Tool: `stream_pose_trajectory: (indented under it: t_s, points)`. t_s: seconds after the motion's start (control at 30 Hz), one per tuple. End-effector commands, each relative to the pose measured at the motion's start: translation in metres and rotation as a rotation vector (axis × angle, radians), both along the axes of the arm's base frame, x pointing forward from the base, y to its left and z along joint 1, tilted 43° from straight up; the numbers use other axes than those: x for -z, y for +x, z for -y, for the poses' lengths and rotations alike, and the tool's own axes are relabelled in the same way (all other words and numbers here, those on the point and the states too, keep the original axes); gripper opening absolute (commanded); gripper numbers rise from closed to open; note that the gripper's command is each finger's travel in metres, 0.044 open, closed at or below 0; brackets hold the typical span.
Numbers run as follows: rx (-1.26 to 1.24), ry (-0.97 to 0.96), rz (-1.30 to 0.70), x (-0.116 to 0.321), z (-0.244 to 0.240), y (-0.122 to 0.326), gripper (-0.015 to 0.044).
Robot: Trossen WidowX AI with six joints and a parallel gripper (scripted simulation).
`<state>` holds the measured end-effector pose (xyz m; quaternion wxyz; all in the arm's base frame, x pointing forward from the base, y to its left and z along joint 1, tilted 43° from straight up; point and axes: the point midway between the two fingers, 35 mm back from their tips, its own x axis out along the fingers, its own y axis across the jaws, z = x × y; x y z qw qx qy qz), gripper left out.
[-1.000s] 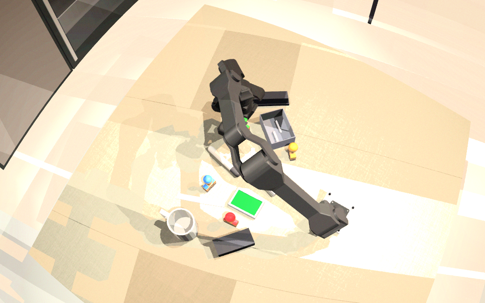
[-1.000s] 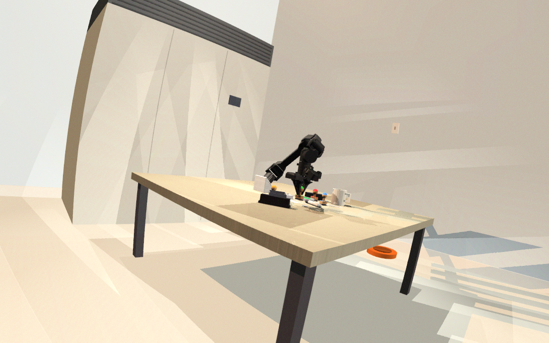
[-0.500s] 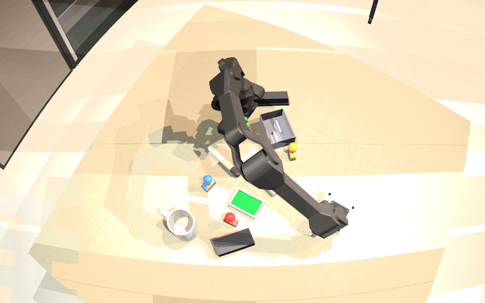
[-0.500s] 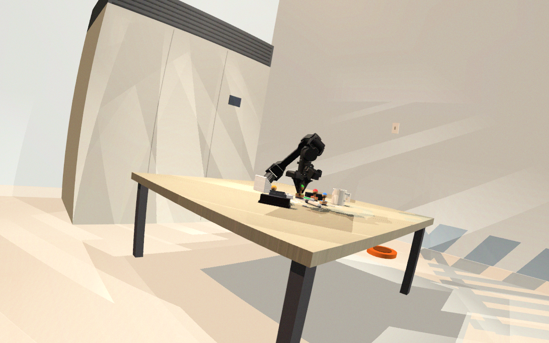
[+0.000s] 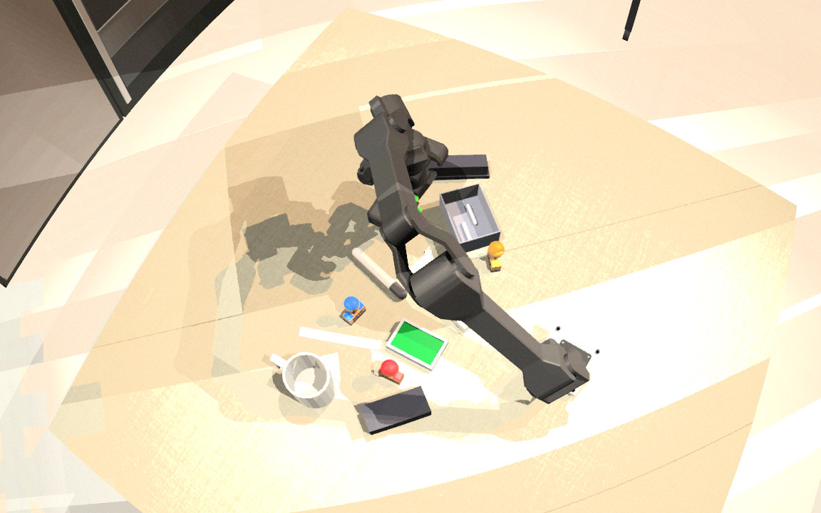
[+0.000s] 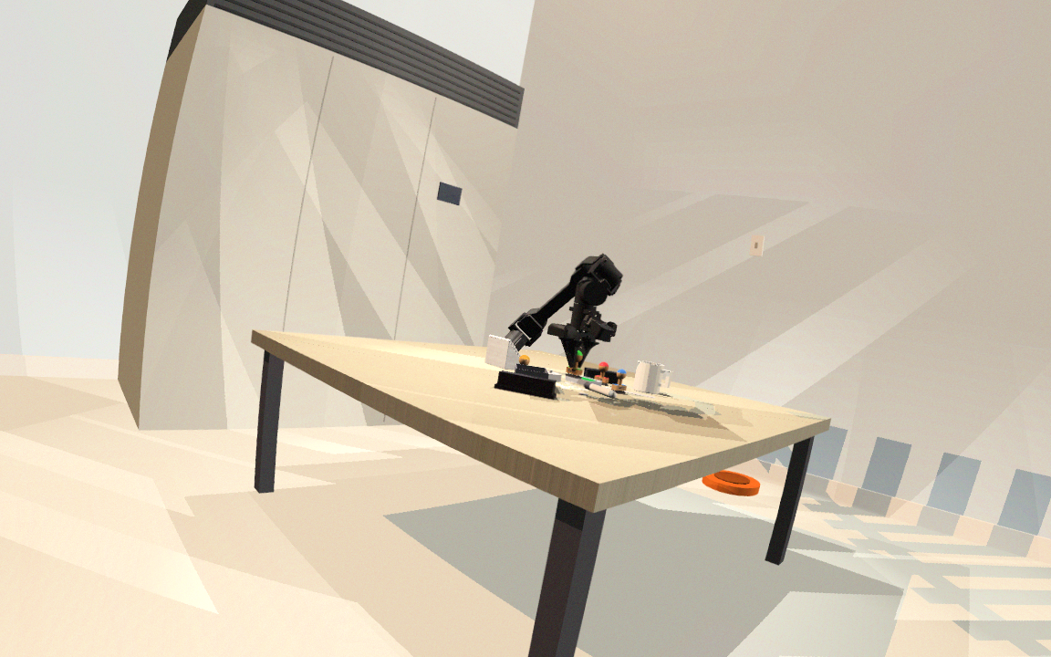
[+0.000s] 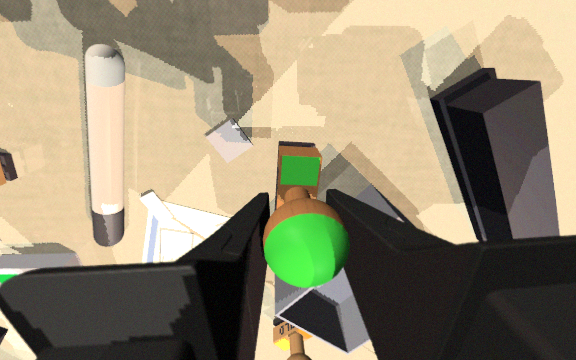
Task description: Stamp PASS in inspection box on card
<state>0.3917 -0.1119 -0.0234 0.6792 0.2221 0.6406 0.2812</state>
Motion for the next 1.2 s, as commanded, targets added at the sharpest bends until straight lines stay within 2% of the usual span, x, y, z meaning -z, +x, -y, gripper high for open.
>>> stream_pose_trajectory:
  t_s: [0.0,1.17]
  points:
    - [-0.003,-0.005,0.002,-0.002,0.003,0.000,0.0000]
    - [-0.003,-0.005,0.002,-0.015,0.014,-0.001,0.0000]
